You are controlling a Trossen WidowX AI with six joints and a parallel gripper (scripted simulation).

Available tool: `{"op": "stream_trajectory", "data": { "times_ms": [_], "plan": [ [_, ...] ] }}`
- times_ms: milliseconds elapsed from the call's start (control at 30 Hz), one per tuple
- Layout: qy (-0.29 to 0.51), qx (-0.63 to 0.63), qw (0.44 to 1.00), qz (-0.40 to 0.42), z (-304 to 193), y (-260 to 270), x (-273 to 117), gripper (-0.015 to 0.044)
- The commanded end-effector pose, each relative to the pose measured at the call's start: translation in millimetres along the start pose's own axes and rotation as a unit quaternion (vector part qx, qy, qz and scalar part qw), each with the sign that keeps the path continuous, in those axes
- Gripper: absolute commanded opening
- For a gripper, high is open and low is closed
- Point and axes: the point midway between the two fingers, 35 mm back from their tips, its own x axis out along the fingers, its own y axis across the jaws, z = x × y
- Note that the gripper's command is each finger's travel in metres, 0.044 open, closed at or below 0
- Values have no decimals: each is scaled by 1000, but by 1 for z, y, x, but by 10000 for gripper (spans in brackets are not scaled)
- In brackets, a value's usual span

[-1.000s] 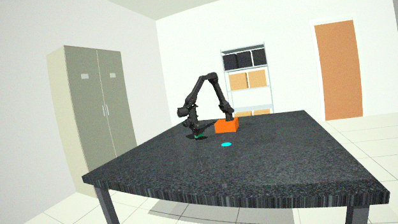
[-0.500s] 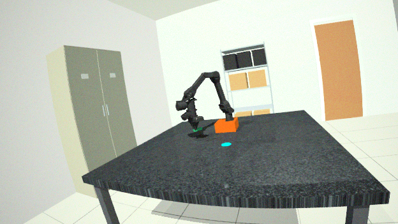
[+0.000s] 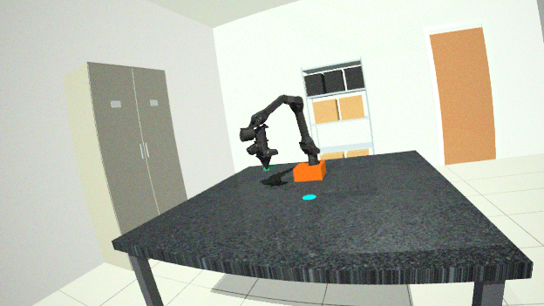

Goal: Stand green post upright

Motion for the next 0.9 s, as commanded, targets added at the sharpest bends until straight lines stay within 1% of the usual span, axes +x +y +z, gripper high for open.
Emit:
{"op": "stream_trajectory", "data": {
  "times_ms": [0, 433, 867],
  "plan": [
    [3, -4, 1000, -2, -1, 1, -3, 22],
    [3, -116, 993, 0, 4, 40, -6, 22],
    [2, -228, 974, 3, 4, 81, -9, 22]
  ]
}}
